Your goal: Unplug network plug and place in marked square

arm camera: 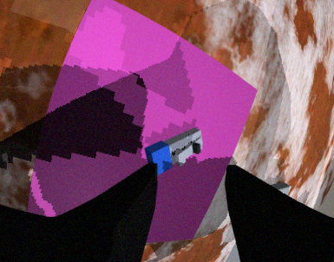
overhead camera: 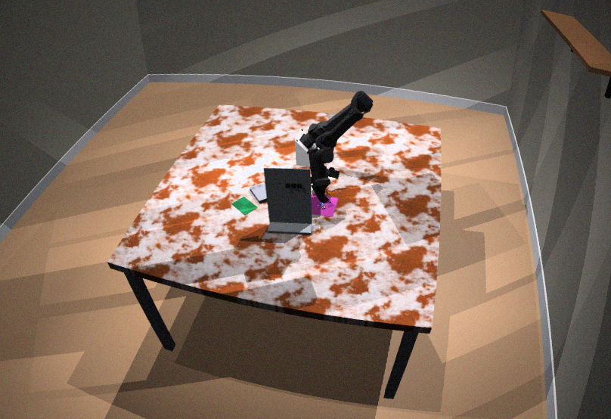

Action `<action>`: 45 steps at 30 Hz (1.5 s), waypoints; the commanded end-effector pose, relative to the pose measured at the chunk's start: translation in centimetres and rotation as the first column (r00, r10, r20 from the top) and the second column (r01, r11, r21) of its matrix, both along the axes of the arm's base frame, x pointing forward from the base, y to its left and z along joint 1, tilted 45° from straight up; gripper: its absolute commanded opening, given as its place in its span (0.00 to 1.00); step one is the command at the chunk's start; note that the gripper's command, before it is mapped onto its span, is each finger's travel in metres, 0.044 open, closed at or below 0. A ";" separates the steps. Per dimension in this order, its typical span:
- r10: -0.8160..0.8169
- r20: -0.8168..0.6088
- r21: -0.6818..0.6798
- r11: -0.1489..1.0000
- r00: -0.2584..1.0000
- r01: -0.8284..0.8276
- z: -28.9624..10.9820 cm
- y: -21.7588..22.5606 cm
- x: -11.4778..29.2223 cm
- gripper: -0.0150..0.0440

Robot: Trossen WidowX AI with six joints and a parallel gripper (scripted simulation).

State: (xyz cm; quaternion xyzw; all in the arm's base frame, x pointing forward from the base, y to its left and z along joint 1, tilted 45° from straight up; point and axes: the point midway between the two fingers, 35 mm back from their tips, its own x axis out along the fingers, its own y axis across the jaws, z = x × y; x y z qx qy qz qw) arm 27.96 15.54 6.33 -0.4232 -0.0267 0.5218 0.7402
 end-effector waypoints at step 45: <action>0.007 -0.008 -0.019 1.000 1.000 -0.007 2.4 -4.0 -0.3 0.52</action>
